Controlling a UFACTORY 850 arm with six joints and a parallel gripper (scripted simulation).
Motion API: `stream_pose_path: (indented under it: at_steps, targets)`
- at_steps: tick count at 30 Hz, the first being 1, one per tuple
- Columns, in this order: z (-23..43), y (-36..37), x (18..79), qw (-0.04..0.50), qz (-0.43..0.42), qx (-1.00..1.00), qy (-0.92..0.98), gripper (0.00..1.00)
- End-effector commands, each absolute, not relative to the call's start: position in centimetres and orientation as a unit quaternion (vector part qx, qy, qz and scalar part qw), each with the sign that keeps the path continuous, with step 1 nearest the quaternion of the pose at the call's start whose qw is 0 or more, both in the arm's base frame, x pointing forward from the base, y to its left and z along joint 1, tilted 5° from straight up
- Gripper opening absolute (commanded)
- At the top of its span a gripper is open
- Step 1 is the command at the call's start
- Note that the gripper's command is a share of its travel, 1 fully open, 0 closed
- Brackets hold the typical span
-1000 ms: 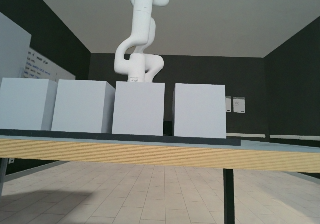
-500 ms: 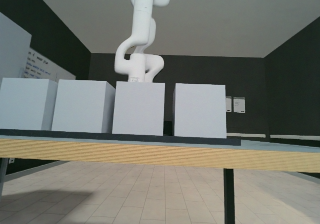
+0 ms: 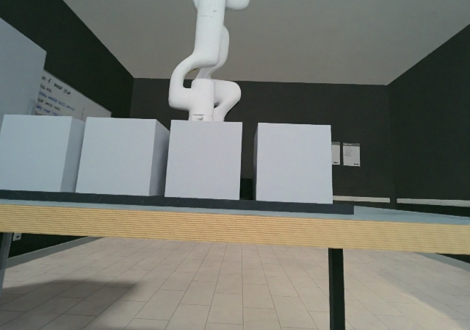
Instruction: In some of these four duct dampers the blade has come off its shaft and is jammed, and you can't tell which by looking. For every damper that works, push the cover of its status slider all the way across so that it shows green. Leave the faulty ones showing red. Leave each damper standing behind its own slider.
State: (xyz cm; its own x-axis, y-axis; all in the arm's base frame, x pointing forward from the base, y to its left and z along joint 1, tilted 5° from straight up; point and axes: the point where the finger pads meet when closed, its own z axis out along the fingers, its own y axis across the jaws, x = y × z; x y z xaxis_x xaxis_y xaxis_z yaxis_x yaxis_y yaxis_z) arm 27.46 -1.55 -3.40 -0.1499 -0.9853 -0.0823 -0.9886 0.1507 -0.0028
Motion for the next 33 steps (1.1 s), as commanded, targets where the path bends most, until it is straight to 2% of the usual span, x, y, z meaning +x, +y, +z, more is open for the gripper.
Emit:
stream_pose_path:
  at_steps: [1, 33]
  targets:
    - [-3.4, -1.4, 27.5, 0.032, 0.025, -0.651, 0.758, 0.00]
    - [-3.3, -0.3, 27.7, 0.032, 0.025, -0.651, 0.758, 0.00]
